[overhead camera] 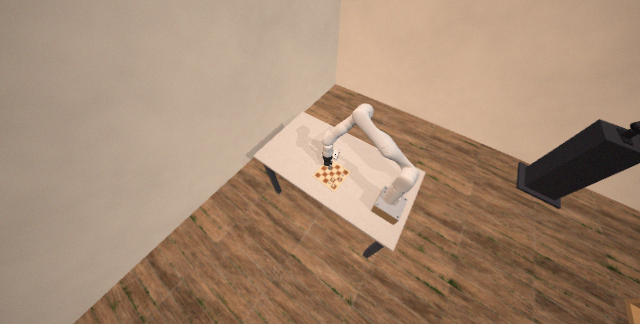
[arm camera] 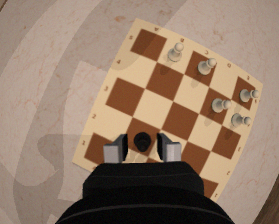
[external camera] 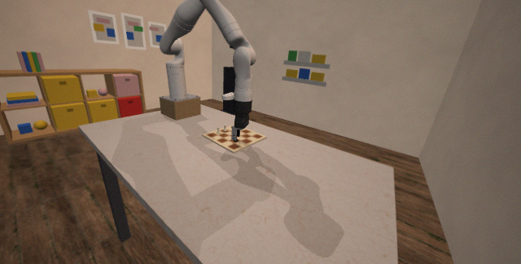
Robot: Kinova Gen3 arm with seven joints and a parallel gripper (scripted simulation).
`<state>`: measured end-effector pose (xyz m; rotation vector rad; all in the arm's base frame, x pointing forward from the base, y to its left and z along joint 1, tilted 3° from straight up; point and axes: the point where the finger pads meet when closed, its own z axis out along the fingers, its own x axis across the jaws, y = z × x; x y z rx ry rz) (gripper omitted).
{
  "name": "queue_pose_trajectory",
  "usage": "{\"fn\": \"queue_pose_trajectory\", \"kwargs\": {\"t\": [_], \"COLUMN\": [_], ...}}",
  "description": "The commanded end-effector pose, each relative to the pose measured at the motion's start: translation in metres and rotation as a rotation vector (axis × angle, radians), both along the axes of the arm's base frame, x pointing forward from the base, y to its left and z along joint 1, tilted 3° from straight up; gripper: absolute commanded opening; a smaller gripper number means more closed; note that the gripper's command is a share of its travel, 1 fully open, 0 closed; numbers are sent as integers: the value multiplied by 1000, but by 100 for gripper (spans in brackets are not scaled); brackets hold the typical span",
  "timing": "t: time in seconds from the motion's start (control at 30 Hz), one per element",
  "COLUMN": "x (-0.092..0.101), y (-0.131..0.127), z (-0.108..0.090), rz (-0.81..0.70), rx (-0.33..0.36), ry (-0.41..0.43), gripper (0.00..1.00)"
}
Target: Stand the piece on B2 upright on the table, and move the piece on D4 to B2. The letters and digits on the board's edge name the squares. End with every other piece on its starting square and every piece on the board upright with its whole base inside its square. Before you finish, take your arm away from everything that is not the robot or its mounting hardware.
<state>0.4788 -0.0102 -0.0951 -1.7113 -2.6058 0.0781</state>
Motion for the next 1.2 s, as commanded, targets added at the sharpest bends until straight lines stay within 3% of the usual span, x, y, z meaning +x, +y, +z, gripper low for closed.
{"fn": "queue_pose_trajectory", "kwargs": {"t": [0.0, 1.03, 1.07, 1.17], "x": [1, 1, 1, 1], "y": [0, 0, 0, 0], "z": [0, 0, 0, 0], "rz": [0, 0, 0, 0], "rx": [0, 0, 0, 0], "ry": [-1, -1, -1, -1], "gripper": [73, 73, 0, 0]}}
